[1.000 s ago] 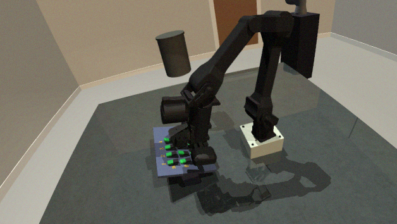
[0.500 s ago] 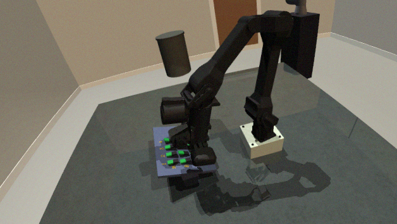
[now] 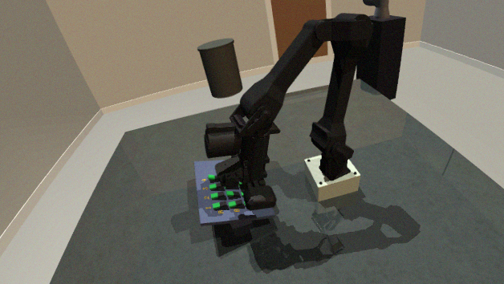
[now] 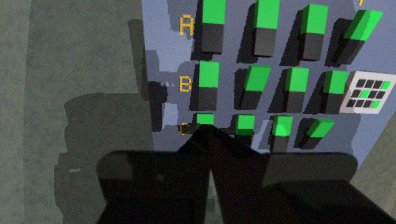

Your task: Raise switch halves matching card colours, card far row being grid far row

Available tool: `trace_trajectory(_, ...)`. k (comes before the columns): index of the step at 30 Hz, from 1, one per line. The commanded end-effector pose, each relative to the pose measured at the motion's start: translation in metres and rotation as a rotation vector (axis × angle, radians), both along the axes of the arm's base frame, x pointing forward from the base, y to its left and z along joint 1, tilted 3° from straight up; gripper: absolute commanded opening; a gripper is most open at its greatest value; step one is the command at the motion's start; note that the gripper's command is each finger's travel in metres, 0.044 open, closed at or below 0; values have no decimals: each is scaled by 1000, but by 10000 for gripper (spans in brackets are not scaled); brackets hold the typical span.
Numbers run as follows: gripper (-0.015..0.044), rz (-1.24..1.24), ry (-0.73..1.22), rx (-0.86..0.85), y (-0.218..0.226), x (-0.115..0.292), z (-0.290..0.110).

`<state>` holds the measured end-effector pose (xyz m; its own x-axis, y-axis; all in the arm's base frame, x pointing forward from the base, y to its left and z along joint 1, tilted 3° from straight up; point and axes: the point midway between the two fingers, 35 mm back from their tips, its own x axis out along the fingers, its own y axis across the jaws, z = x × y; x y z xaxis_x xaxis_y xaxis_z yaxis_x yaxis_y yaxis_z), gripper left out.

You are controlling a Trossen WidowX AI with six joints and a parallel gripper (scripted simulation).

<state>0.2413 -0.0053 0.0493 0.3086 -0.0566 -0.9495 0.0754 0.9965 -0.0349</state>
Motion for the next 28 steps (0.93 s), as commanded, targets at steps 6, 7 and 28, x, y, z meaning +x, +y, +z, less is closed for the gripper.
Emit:
trace_trajectory(6, 0, 4, -33, -1, 4, -20, 57)
trace_trajectory(7, 0, 4, -33, -1, 4, -20, 57)
trace_trajectory(28, 0, 4, -35, -6, -50, 3, 76)
